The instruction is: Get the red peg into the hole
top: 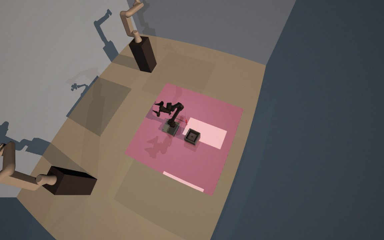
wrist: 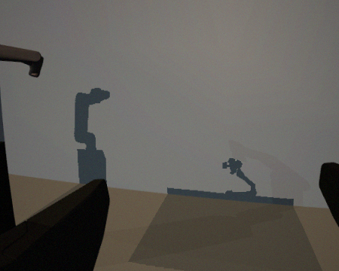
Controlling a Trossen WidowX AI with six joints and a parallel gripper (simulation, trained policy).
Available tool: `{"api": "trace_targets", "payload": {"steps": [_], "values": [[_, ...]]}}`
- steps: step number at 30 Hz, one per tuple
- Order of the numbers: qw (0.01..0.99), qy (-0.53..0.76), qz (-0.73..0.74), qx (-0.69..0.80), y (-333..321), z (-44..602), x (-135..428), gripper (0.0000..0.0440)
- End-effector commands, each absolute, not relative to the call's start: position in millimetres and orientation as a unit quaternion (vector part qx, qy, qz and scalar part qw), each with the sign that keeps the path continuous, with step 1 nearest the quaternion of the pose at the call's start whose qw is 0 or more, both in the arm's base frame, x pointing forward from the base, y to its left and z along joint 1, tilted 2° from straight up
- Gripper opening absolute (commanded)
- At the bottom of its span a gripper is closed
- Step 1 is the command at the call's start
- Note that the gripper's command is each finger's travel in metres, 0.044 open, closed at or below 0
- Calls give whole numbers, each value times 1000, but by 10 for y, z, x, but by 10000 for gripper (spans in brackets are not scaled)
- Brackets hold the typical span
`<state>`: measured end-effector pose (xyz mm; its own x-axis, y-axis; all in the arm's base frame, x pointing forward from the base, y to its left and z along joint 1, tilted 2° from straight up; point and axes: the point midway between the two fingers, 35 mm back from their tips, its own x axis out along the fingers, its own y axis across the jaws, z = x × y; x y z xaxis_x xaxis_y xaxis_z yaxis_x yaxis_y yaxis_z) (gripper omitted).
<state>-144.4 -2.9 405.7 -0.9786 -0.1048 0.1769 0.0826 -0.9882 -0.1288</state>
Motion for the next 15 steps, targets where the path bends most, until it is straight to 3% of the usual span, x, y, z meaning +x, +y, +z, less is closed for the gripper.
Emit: {"api": "trace_targets", "payload": {"steps": [1,15], "values": [[54,62,-992,-93,-53,4063,-1443,426],[269,145,-948,-86,-968,3829,-1245,440]]}}
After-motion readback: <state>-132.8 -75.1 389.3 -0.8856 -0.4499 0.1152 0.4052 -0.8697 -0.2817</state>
